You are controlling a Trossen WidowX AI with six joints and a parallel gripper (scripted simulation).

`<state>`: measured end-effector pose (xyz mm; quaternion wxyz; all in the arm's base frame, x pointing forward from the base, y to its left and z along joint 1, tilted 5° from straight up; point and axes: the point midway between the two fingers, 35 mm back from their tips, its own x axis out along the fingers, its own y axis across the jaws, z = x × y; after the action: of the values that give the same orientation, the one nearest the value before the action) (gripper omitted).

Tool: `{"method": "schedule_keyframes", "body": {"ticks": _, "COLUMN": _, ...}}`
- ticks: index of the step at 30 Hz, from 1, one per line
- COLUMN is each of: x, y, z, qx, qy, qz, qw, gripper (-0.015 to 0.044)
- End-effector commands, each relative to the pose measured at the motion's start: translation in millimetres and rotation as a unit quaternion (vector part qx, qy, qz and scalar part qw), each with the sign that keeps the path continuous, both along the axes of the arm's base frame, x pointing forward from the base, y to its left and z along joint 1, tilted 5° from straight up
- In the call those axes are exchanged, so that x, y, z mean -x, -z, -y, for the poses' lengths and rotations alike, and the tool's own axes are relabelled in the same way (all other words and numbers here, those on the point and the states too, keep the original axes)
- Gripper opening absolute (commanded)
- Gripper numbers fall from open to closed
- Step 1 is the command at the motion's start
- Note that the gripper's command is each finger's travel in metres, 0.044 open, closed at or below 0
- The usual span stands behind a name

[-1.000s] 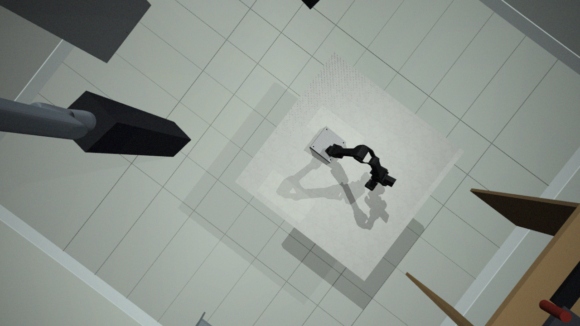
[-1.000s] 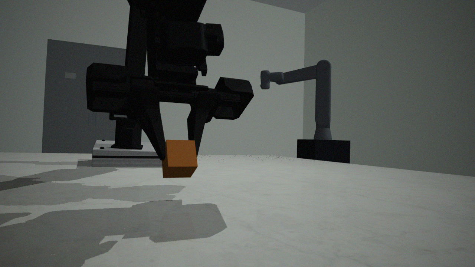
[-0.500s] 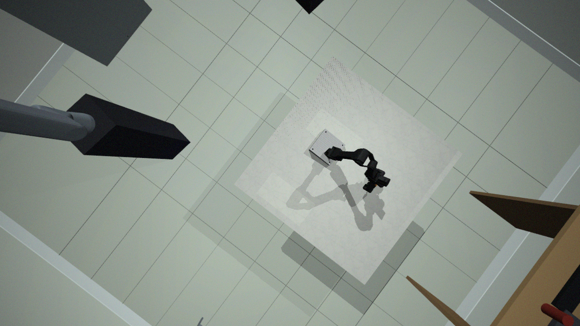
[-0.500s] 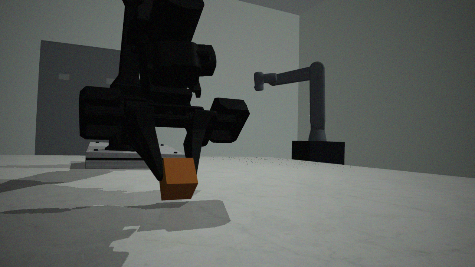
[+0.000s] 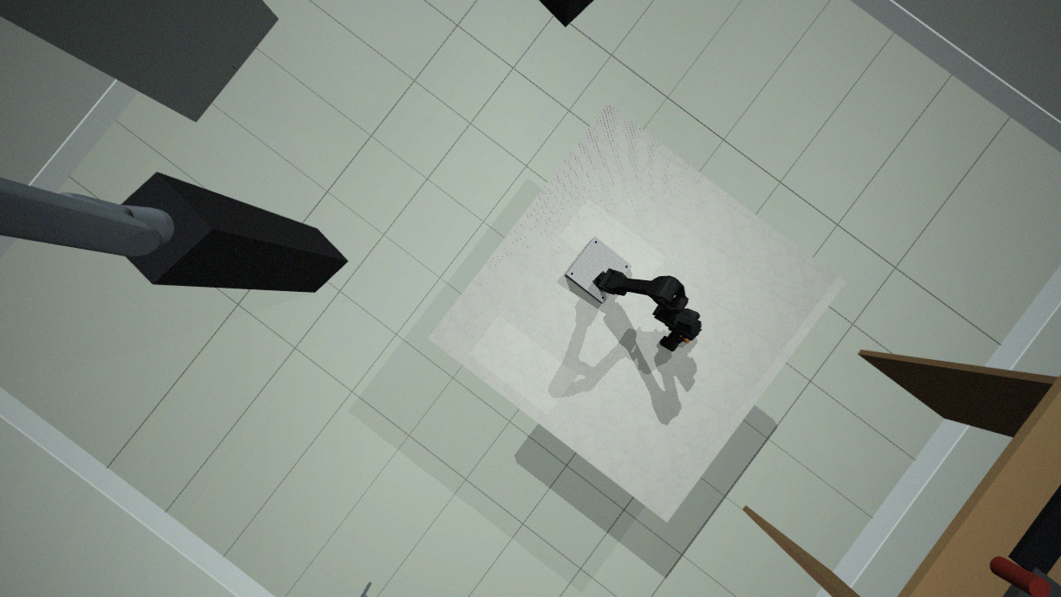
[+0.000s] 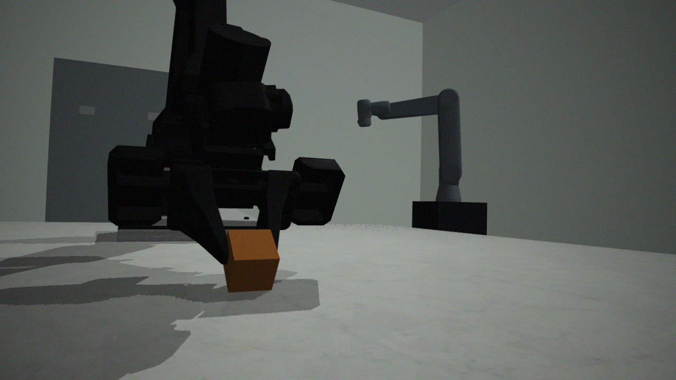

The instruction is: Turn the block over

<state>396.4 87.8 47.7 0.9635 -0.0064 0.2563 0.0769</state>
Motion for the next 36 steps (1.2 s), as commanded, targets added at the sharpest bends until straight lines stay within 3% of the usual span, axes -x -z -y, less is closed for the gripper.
{"method": "schedule_keyframes", "body": {"ticks": 1, "x": 8.9, "y": 5.4, "z": 2.2, "qx": -0.001, "qy": 0.001, "qz": 0.025, "qw": 1.0, "gripper": 0.0}}
{"method": "schedule_keyframes", "body": {"ticks": 24, "x": 14.5, "y": 1.5, "z": 3.2, "qx": -0.007, "qy": 0.002, "qz": 0.066, "qw": 0.998, "gripper": 0.0}}
{"method": "schedule_keyframes", "body": {"ticks": 36, "x": 14.5, "y": 1.5, "z": 3.2, "qx": -0.007, "qy": 0.002, "qz": 0.066, "qw": 0.998, "gripper": 0.0315}}
